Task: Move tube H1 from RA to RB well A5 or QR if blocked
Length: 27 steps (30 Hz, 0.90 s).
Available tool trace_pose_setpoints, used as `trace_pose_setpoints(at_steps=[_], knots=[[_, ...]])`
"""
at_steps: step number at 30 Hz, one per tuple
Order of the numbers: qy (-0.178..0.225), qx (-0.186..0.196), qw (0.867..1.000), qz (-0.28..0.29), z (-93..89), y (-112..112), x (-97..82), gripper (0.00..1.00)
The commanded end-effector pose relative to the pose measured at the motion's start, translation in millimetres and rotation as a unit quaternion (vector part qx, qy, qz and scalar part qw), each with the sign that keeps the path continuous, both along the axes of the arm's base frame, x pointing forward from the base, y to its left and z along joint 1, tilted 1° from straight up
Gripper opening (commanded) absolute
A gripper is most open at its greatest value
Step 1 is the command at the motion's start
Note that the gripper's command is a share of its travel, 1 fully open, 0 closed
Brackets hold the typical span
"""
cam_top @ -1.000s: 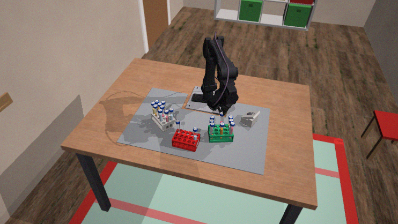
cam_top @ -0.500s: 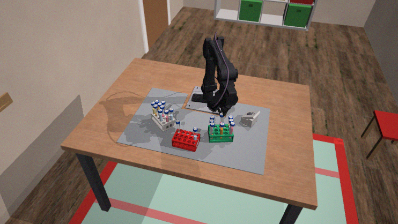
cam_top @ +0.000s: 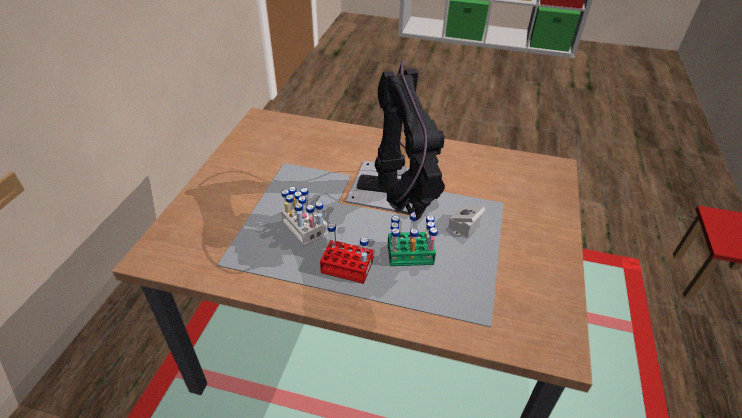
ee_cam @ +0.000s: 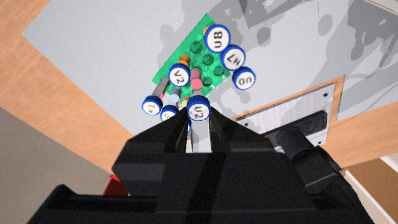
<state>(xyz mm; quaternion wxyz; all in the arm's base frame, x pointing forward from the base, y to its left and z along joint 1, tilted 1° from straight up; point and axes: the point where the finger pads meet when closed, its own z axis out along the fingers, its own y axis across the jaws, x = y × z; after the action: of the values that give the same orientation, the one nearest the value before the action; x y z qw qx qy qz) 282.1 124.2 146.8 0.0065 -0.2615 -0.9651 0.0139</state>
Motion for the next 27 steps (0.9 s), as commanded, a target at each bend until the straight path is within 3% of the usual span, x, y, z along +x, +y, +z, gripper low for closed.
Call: trace_pose_setpoints(at_steps=[1, 2, 4, 8, 27], knots=[[-0.006, -0.002, 1.0, 0.004, -3.9, 4, 1.8, 0.0], [-0.025, 0.006, 1.0, 0.005, 5.6, 9, 10.9, 0.0], [-0.026, 0.007, 1.0, 0.004, 5.7, 9, 11.2, 0.0], [-0.008, -0.001, 1.0, 0.005, -6.4, 5, 2.4, 0.0], [-0.012, 0.004, 1.0, 0.005, -12.1, 9, 5.1, 0.0]])
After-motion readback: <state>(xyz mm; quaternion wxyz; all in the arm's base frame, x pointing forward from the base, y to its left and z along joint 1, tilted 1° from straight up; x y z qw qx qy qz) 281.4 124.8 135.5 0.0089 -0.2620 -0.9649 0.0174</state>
